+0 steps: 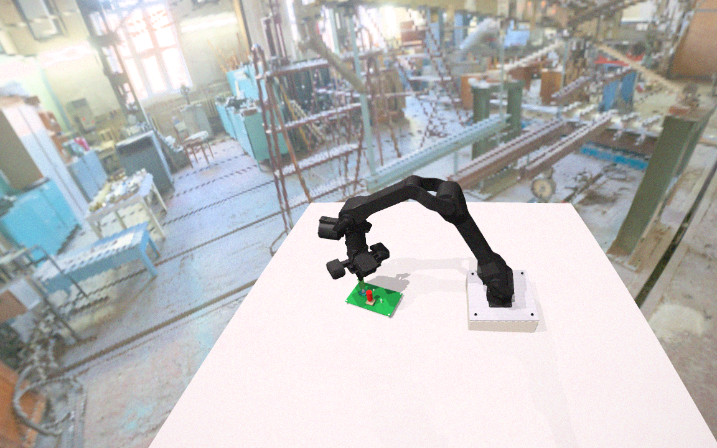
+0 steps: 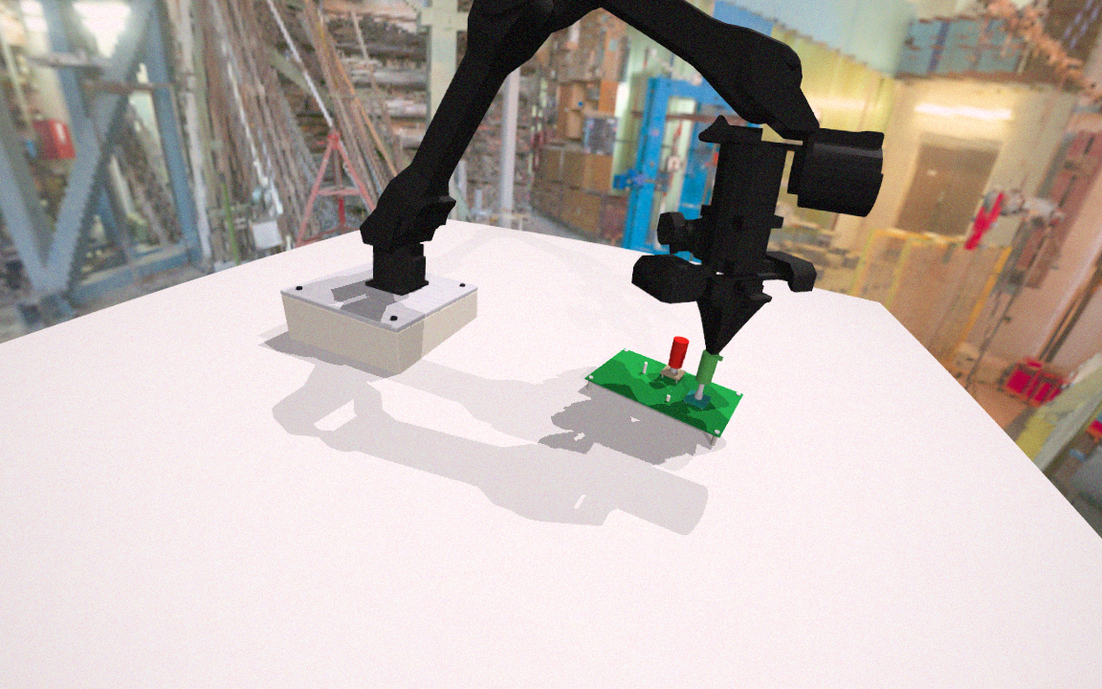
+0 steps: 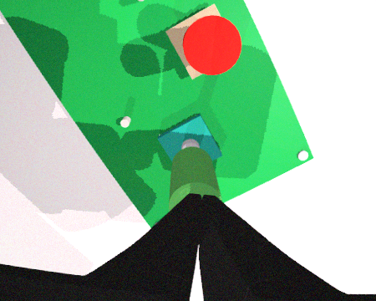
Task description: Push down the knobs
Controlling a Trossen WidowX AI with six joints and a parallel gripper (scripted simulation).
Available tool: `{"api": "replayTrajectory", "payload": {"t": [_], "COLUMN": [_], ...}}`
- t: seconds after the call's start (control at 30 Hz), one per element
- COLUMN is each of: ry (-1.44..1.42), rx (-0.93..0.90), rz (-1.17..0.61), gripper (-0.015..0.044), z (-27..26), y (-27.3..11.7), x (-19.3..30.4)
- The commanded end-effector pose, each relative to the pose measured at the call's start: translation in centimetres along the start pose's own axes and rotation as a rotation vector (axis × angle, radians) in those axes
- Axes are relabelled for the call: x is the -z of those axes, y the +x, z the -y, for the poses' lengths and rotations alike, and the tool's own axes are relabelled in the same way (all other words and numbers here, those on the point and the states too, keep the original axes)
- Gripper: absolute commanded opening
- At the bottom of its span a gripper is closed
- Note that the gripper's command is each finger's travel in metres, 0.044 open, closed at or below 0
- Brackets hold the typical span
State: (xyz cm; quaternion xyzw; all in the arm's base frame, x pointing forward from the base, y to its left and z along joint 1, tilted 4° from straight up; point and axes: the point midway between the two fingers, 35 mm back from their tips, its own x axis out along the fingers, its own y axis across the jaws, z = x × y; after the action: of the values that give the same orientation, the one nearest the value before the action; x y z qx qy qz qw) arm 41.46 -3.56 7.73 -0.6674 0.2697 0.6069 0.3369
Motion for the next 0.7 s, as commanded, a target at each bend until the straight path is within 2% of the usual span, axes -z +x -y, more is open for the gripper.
{"api": "replayTrajectory", "payload": {"t": [0.0, 0.67], "ry": [0.001, 0.001], "rx": [-0.021, -0.021], "rz": [0.017, 0.017], "gripper": [0.0000, 0.0000], "z": [0.08, 0.07], "y": [3.00, 3.58], "x": [0.16, 0.15]}}
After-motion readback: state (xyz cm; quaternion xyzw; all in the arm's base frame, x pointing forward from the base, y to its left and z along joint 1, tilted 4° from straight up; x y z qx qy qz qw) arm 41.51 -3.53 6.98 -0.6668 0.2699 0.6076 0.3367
